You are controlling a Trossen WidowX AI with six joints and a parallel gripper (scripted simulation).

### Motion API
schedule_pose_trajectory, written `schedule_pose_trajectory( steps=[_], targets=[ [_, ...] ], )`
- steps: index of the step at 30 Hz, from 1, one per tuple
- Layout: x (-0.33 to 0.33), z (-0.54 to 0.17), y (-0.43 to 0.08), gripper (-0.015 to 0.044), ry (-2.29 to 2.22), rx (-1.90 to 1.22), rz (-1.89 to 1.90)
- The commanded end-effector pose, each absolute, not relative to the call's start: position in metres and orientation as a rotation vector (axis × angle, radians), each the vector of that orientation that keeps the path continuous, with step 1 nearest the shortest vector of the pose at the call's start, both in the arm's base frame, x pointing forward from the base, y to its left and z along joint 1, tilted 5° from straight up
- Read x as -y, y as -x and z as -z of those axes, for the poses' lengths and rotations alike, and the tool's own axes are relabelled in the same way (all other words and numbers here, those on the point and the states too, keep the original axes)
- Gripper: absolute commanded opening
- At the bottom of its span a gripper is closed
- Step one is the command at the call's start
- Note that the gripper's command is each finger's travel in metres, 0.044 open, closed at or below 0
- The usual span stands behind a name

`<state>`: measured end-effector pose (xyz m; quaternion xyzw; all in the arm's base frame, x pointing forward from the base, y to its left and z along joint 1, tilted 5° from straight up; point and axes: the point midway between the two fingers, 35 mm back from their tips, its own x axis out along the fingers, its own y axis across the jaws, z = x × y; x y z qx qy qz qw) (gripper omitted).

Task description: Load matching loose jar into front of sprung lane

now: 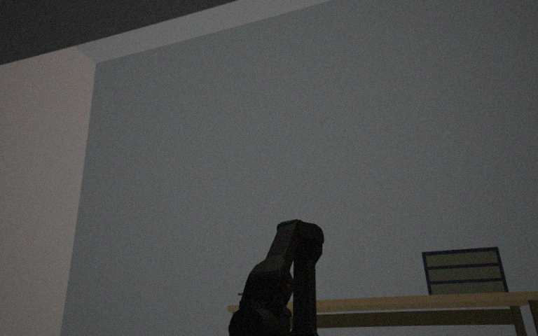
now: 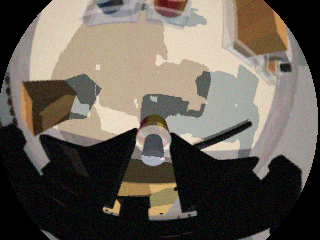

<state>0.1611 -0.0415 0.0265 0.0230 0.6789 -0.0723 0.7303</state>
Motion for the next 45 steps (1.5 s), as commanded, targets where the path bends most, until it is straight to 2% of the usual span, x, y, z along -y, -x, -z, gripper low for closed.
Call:
schedule_pose_trajectory(
  steps=[1,3,4,23,29,45],
  targets=[
    [0.041,-0.026,-0.160,0.0059,-0.048,-1.500,0.153],
    [0.041,-0.032,-0.162,0.0006,-0.045,-1.498,0.153],
    [0.042,-0.037,-0.163,0.0000,-0.042,-1.498,0.152],
    [0.035,-0.128,-0.158,0.0000,-0.049,-1.499,0.152],
    [0.035,-0.131,-0.158,0.0000,-0.050,-1.499,0.152],
    [0.042,-0.117,-0.222,0.0000,-0.064,-1.493,0.166]
  ],
)
